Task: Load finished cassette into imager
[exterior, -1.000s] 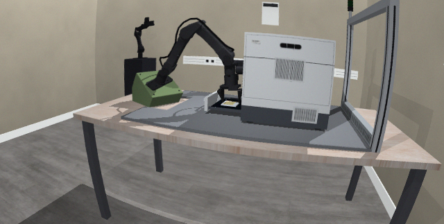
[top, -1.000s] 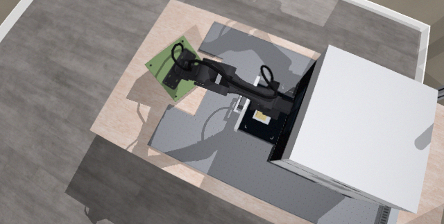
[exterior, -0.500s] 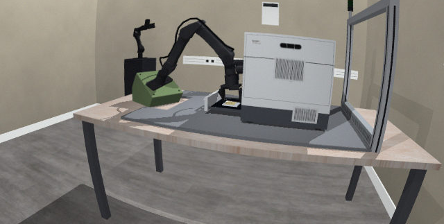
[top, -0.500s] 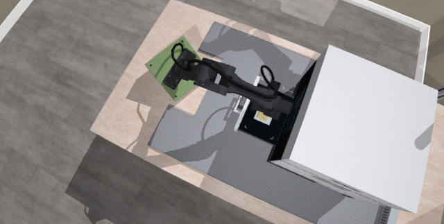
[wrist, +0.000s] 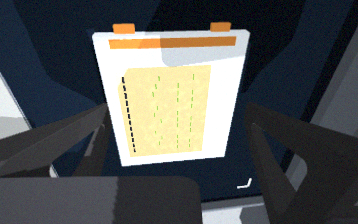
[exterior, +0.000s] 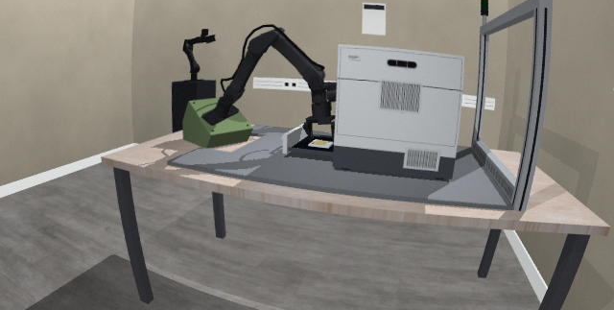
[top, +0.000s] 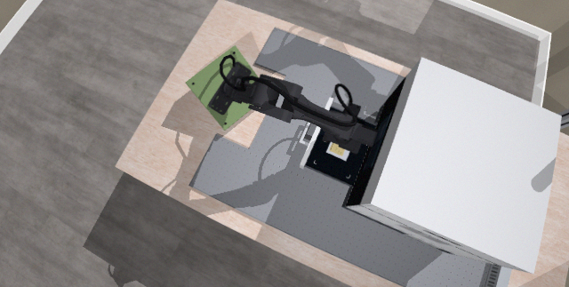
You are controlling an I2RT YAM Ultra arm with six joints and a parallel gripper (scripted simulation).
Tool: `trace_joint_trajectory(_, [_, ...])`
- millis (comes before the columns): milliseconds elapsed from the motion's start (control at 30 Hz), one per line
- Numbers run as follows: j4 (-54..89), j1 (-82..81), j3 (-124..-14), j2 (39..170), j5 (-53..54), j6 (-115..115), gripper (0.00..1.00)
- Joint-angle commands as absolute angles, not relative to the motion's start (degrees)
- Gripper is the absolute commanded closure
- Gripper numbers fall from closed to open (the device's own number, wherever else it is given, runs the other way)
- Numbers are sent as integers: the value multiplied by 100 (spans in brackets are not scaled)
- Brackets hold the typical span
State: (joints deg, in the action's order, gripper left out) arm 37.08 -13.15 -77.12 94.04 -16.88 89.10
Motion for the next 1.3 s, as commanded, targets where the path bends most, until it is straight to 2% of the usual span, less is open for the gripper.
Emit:
trace_joint_trajectory(0, [3781, -1403, -7928, 9410, -1695, 8928, 9])
trace_joint_trajectory(1267, [4556, -1619, -8186, 8791, -1848, 8689, 9])
